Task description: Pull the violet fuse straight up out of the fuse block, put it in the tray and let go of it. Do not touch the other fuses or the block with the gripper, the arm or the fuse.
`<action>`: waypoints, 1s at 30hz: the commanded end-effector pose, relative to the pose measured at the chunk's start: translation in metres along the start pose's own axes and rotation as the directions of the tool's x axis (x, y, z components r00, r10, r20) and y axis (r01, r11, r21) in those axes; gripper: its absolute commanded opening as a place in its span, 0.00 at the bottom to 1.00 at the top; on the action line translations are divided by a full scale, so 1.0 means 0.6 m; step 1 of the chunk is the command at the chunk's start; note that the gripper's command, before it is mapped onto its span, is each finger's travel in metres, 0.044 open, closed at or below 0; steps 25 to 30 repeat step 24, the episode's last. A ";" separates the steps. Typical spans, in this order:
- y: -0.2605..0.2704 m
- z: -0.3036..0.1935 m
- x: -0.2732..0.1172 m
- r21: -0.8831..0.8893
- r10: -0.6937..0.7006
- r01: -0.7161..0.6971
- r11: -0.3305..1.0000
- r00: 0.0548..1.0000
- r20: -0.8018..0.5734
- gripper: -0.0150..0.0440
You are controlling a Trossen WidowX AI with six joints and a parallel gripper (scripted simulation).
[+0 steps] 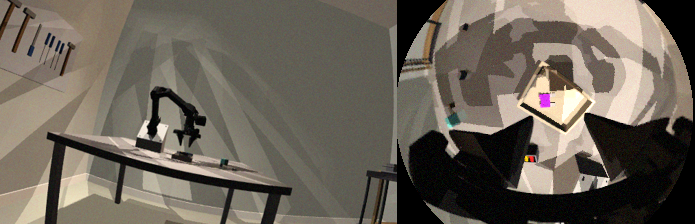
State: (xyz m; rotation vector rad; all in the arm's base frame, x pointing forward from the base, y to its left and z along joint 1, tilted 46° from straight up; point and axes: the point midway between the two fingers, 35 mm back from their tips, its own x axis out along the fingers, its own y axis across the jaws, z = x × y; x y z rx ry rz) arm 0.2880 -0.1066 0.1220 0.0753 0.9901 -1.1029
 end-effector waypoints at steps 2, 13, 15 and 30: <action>-0.003 0.001 -0.009 0.004 -0.005 0.005 1.000 1.000 -0.001 0.81; -0.002 -0.001 -0.006 0.000 -0.004 0.004 1.000 1.000 -0.004 0.81; -0.002 -0.001 -0.006 0.000 -0.004 0.004 1.000 1.000 -0.004 0.81; -0.002 -0.001 -0.006 0.000 -0.004 0.004 1.000 1.000 -0.004 0.81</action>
